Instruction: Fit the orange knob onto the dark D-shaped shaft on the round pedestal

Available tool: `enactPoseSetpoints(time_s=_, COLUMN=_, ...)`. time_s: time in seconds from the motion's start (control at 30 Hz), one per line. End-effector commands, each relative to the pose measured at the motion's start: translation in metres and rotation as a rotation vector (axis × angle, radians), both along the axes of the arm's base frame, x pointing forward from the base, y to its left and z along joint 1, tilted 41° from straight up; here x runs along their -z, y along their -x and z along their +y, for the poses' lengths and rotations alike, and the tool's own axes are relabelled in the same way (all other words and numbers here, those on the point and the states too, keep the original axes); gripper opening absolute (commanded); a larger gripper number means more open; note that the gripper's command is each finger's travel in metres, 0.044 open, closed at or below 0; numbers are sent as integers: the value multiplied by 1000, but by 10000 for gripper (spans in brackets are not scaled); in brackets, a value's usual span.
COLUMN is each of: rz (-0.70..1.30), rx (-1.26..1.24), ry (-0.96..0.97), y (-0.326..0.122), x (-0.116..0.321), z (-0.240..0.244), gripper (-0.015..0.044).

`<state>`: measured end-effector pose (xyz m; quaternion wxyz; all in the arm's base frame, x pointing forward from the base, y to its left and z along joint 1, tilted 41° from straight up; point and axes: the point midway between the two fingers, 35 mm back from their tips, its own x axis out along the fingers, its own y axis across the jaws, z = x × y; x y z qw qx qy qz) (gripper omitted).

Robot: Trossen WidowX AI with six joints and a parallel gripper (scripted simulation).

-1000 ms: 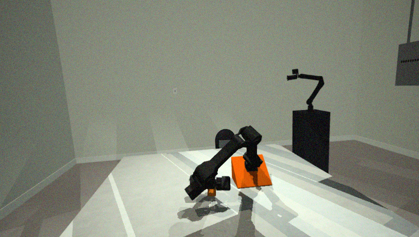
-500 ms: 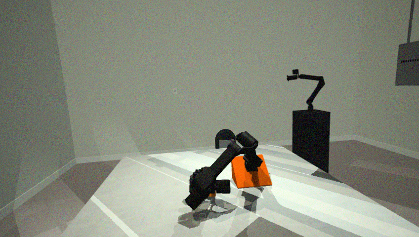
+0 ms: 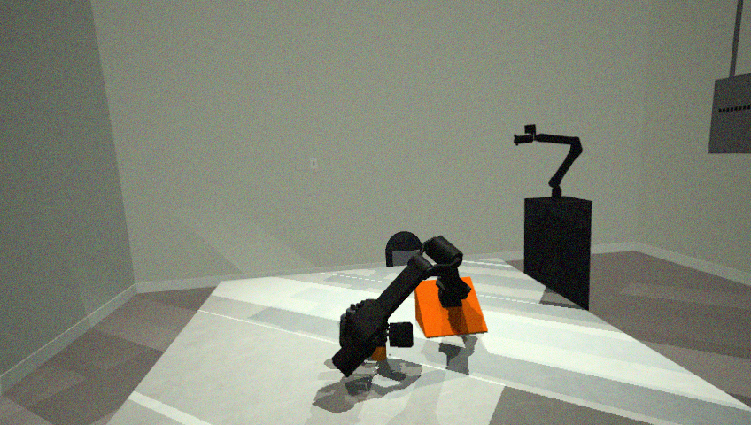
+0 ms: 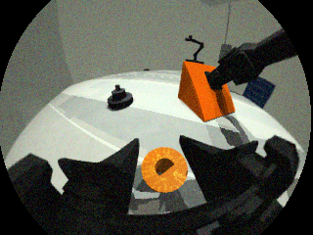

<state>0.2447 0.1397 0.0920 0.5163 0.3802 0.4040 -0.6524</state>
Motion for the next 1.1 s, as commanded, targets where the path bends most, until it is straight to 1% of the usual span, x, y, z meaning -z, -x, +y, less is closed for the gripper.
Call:
enactPoseSetpoints(time_s=0.0, rz=-1, rx=1, ry=3, y=0, x=0, z=0, gripper=260)
enactPoseSetpoints(time_s=0.33, rz=-1, rx=1, ry=3, y=0, x=0, z=0, gripper=260)
enactPoseSetpoints(time_s=0.57, rz=-1, rx=1, ry=3, y=0, x=0, z=0, gripper=440)
enactPoseSetpoints(time_s=0.77, rz=-3, rx=-1, ry=1, y=0, x=-2, z=-2, gripper=440)
enactPoseSetpoints(time_s=0.93, rz=-56, rx=-38, ry=-26, y=1, x=-53, z=-47, gripper=440)
enactPoseSetpoints(time_s=1.07, rz=-65, rx=-44, ry=-28, y=2, x=-61, z=-54, gripper=440)
